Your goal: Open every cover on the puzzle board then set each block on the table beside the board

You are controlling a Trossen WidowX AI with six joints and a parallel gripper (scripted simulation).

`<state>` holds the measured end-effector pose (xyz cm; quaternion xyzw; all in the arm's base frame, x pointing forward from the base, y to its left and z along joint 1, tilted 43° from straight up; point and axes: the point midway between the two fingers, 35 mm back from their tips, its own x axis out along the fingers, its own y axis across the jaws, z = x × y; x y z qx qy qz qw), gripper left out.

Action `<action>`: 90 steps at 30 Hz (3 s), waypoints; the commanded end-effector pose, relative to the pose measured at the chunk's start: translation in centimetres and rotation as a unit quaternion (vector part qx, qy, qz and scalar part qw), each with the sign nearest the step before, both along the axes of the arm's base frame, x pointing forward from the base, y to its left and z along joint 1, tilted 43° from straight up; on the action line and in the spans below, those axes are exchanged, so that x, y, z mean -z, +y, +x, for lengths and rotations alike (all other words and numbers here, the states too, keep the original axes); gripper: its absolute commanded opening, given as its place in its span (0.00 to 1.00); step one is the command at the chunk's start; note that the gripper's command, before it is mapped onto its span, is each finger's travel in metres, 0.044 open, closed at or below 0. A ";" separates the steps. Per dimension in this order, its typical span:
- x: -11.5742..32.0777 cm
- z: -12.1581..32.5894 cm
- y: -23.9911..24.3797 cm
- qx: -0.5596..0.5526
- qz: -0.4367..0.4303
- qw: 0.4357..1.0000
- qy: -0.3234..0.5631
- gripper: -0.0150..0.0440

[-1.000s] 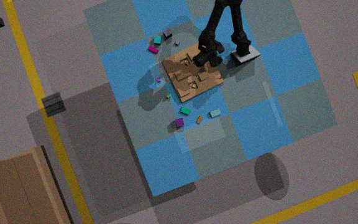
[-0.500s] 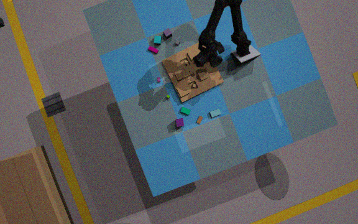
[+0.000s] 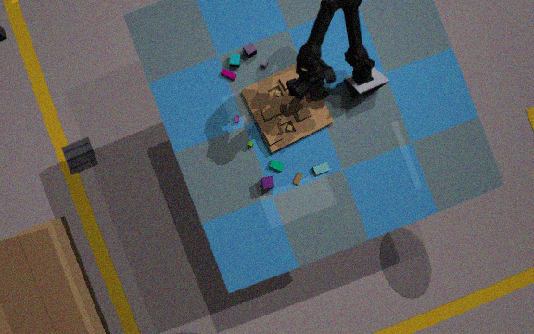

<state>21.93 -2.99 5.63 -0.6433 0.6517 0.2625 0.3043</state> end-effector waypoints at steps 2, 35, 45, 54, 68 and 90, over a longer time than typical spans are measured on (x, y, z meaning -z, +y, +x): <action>0.0 0.0 -0.1 0.024 -0.002 0.999 -0.024 0.50; 0.0 0.1 0.0 0.201 0.002 0.961 -0.189 0.50; 0.0 0.1 0.0 0.253 0.003 0.938 -0.237 0.50; 0.0 0.1 0.0 0.298 0.004 0.913 -0.279 0.50; 0.0 0.1 0.0 0.366 0.005 0.866 -0.342 0.50; 0.0 0.1 0.0 0.454 0.007 0.784 -0.423 0.50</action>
